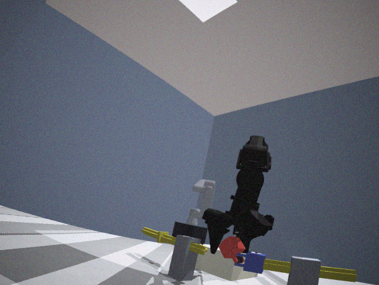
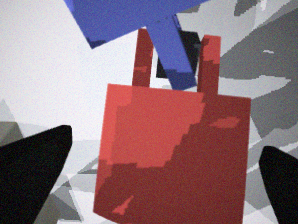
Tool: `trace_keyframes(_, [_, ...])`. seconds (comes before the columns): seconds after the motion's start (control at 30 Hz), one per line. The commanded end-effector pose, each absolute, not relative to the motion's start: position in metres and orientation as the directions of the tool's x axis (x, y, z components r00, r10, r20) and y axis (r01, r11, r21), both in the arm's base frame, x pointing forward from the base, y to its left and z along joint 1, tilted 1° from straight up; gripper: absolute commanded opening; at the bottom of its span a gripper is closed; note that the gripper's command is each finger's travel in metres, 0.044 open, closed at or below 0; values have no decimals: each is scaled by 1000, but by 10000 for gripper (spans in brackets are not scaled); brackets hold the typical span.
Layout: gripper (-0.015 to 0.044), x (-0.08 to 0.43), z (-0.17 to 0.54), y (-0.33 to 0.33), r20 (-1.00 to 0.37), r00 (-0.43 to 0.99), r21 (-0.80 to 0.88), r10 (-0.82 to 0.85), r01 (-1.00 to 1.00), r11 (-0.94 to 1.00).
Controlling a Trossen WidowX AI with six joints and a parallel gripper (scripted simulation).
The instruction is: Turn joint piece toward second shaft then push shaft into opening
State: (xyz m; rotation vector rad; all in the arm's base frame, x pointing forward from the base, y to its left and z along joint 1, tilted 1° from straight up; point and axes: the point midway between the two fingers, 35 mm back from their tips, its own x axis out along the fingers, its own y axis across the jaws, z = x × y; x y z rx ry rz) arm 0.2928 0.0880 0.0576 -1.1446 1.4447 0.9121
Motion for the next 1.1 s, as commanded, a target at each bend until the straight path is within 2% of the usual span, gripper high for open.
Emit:
trace_keyframes(0.0, [440, 292, 50, 87, -984, -18, -30, -179, -966, 257])
trace_keyframes(0.13, [440, 292, 46, 86, -984, -18, -30, -179, -966, 257])
trace_keyframes(0.47, [182, 292, 46, 86, -984, -18, -30, -179, -966, 257])
trace_keyframes(1.07, [182, 292, 46, 86, -984, -18, -30, -179, -966, 257])
